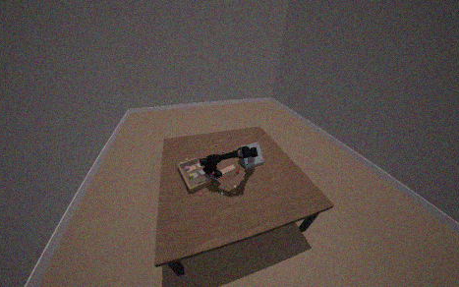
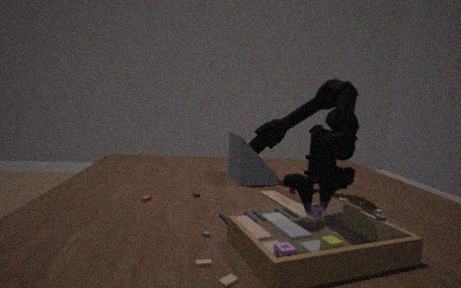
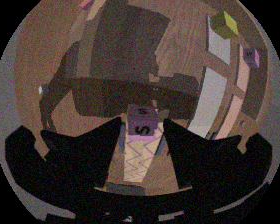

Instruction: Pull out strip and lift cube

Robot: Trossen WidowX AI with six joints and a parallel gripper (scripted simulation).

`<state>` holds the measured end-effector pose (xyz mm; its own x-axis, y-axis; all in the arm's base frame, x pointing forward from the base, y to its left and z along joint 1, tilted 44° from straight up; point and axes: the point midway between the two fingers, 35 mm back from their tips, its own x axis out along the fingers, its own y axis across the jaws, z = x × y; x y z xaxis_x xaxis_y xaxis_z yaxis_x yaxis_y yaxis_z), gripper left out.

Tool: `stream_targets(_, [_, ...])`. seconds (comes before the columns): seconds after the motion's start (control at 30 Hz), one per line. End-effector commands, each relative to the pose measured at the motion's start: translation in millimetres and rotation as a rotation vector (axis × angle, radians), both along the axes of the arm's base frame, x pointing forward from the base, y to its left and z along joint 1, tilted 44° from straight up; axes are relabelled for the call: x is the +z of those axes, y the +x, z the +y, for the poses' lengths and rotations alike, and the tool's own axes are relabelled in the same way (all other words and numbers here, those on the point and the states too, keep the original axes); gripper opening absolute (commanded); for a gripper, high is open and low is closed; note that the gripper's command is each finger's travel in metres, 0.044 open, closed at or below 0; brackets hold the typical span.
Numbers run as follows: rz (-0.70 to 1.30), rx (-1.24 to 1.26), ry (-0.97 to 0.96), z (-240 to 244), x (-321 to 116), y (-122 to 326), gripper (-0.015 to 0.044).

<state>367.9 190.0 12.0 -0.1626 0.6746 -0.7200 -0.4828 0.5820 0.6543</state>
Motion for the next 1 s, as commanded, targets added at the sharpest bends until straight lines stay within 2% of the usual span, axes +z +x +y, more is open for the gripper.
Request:
stream_targets(0.0, [0.009, -0.005, 0.004, 4, -5, -3, 0.0250])
stream_targets(0.13, [0.009, -0.005, 0.004, 6, -7, -3, 0.0250])
stream_targets(0.27, [0.001, 0.001, 0.000, 5, -5, -2, 0.0145])
stream_targets(0.47, [0.001, 0.001, 0.000, 5, -5, -2, 0.0105])
stream_targets(0.6, [-0.015, 0.004, 0.001, 3, -2, 0, 0.0000])
stream_targets(0.97, [0.003, -0.002, -0.001, -36, 12, -37, 0.0000])
